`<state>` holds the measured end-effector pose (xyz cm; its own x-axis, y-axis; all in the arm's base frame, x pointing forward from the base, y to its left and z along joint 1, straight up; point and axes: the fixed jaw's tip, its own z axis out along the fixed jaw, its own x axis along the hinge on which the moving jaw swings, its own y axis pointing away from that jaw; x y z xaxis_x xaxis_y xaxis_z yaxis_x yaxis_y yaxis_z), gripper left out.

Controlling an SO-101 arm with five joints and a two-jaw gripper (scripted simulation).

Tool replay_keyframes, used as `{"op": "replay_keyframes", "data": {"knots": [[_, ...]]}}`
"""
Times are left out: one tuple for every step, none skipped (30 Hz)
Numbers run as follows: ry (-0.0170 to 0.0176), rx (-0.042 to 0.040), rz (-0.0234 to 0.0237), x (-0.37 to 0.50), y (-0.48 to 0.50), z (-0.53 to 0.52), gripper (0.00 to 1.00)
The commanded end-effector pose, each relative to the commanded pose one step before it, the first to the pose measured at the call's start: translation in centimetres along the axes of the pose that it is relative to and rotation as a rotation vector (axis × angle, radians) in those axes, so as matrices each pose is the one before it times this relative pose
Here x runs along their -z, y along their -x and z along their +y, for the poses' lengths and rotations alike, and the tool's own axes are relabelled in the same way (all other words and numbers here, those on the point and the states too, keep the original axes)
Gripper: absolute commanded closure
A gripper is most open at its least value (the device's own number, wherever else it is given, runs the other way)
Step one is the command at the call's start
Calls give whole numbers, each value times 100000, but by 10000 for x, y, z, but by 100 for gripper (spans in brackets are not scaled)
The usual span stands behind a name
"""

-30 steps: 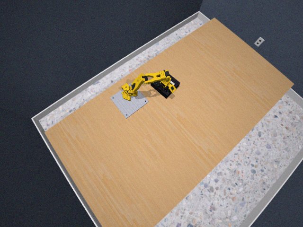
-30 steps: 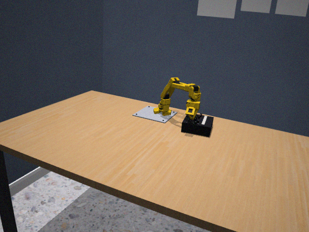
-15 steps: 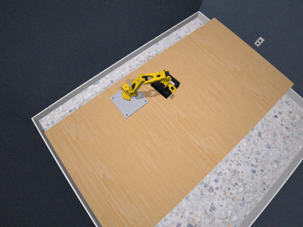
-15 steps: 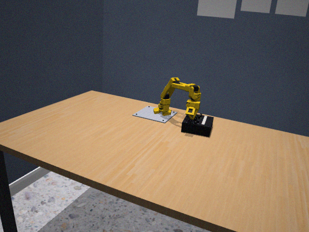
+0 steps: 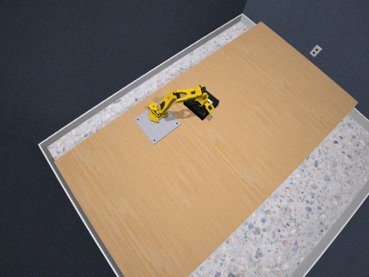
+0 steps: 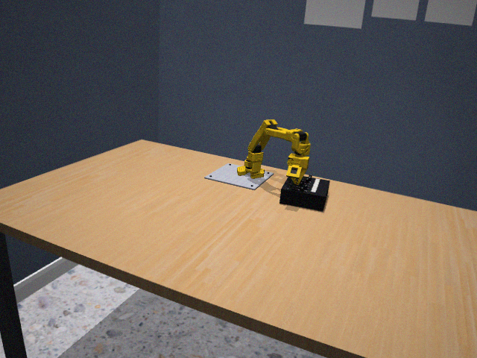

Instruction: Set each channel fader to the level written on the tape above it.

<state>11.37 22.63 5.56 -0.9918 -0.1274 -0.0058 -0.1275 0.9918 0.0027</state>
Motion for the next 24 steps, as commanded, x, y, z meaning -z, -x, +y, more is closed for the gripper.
{"op": "replay_keyframes", "data": {"knots": [[-385, 1302, 655, -2713, -4549, 4501, 100], [6, 0, -4, 3, -17, 32, 100], [7, 0, -5, 3, -23, 42, 100], [10, 0, -7, 5, -28, 53, 100], [10, 0, -7, 4, -31, 57, 100], [11, 0, -8, 6, -32, 61, 100], [10, 0, -7, 4, -31, 57, 100], [10, 0, -7, 5, -28, 53, 100], [7, 0, -5, 3, -23, 42, 100], [6, 0, -4, 3, -17, 32, 100], [3, 0, -2, 1, -10, 18, 100], [2, 0, -1, 1, -4, 9, 100], [0, 0, 0, -1, -1, 0, 100], [0, 0, 0, 0, 0, 0, 100], [0, 0, 0, 0, 0, 0, 100], [0, 0, 0, 1, 0, -4, 100], [-1, 0, 1, 2, 2, -32, 100], [-1, 0, 1, 6, 5, -79, 100], [-3, 0, 2, 9, 9, -145, 100], [-3, 0, 2, 16, 14, -220, 100], [-5, 0, 4, 19, 18, -305, 100], [-6, 0, 4, 25, 21, -392, 100], [-8, 0, 6, 27, 23, -482, 100], [-8, 0, 6, 31, 24, -566, 100]]}}
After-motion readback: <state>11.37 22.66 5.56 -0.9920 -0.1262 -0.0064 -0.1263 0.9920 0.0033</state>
